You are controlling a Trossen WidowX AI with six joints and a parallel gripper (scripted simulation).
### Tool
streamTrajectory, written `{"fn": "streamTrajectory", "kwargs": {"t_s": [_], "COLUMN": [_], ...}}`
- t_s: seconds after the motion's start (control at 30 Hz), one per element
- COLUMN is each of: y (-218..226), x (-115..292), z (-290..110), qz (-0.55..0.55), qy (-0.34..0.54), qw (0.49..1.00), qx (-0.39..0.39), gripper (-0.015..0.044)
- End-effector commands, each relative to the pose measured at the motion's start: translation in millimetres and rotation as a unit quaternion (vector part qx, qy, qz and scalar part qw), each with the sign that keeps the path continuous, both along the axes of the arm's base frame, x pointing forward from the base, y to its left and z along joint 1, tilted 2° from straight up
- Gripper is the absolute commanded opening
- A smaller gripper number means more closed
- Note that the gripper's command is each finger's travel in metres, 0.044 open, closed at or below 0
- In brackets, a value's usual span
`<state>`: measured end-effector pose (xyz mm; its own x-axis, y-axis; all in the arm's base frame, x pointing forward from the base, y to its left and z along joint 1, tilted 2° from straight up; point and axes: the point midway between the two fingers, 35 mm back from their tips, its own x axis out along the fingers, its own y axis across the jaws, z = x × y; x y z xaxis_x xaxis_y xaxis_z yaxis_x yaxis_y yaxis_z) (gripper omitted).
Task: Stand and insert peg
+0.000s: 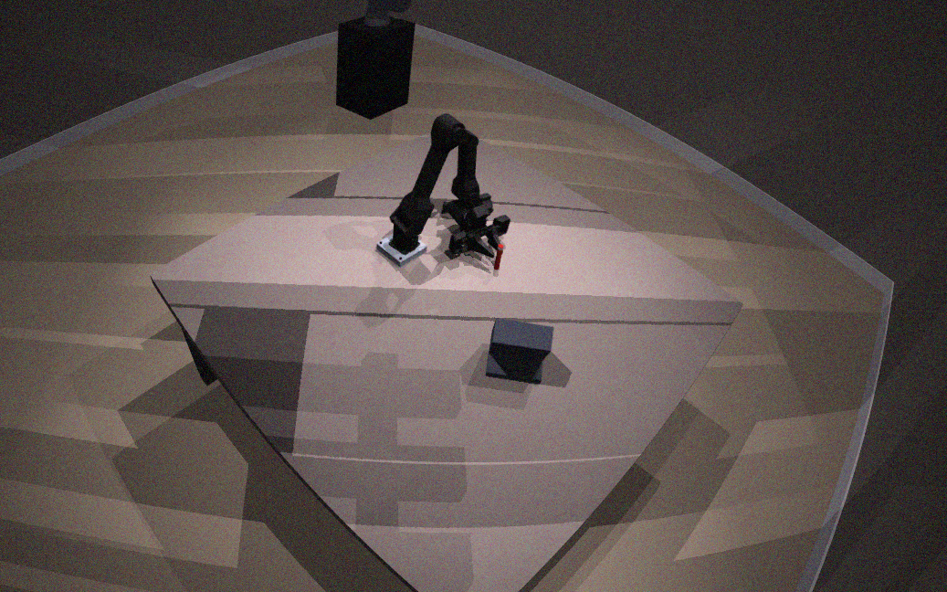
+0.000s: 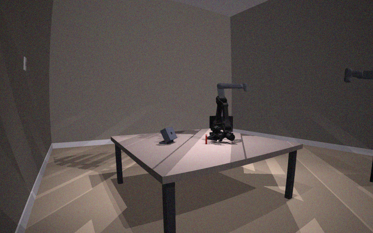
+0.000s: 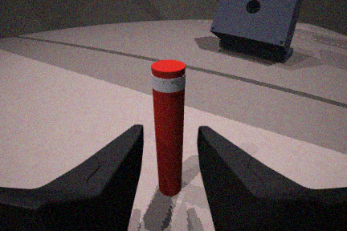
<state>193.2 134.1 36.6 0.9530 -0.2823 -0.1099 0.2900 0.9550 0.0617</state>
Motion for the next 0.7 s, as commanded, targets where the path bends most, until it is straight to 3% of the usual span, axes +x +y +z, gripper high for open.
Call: {"fn": "streamTrajectory", "kwargs": {"t_s": [0.0, 0.23, 0.6, 0.67], "y": [0.0, 0.0, 0.0, 0.0], "x": [0.0, 0.0, 0.0, 0.0], "z": [0.0, 0.0, 0.0, 0.0], "qz": [0.000, 0.000, 0.000, 0.000], "qy": [0.000, 0.000, 0.000, 0.000], "qw": [1.000, 1.000, 1.000, 1.000], "qx": [0.000, 0.000, 0.000, 0.000], "gripper": [0.0130, 0.0130, 0.0419, 0.0440]}}
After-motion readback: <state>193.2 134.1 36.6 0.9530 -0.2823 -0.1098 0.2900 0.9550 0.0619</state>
